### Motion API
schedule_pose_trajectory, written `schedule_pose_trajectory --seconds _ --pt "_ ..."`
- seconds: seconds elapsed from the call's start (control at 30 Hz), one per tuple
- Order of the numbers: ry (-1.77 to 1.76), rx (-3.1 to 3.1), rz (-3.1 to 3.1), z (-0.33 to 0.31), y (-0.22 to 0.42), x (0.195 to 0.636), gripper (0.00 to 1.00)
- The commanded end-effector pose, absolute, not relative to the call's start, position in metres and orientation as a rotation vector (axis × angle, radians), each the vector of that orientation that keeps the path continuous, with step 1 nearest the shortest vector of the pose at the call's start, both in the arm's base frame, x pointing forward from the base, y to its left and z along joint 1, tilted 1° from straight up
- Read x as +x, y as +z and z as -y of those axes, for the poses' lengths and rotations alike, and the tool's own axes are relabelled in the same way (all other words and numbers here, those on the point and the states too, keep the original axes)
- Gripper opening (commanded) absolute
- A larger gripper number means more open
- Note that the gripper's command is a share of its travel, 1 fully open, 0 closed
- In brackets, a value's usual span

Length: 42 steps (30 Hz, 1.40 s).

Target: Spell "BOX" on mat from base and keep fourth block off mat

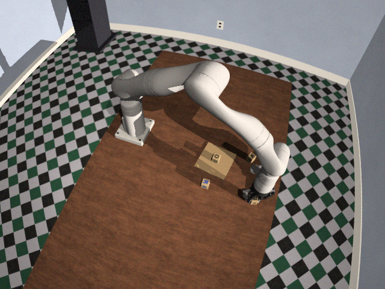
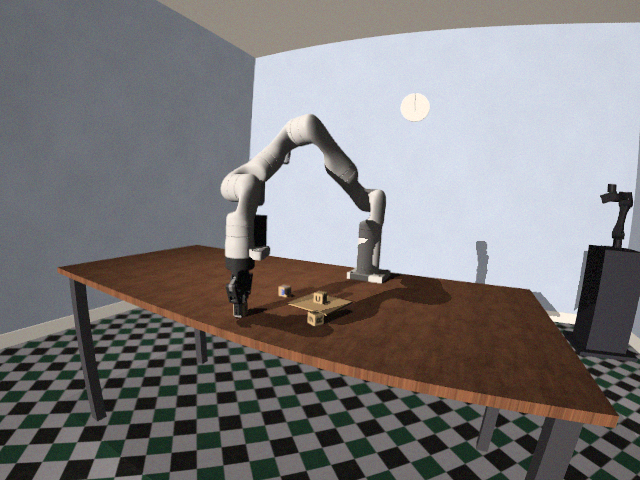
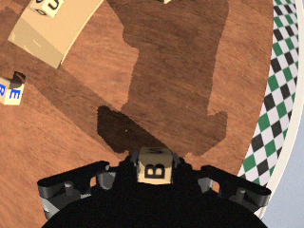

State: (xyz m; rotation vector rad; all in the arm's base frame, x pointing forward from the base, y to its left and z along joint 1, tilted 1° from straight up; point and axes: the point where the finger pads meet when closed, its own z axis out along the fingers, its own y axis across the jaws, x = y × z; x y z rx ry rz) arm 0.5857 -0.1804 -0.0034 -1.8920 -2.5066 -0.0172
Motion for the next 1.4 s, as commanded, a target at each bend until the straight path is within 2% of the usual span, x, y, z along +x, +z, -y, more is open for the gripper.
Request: schedule_pose_trajectory --seconds 0.0,0.5,0.67,1.03,1.37 --pt "-0.017 -1.893 2.507 0.181 -0.003 0.586 0.26" --pt "-0.017 -1.893 2.507 0.181 0.001 0.586 0.26" --pt "-0.017 -1.893 2.507 0.181 0.014 0.586 0.26" --pt "-0.017 -1.893 2.507 0.182 0.088 0.585 0.26" --pt "-0.017 -1.893 2.507 0.182 0.097 0.585 0.26"
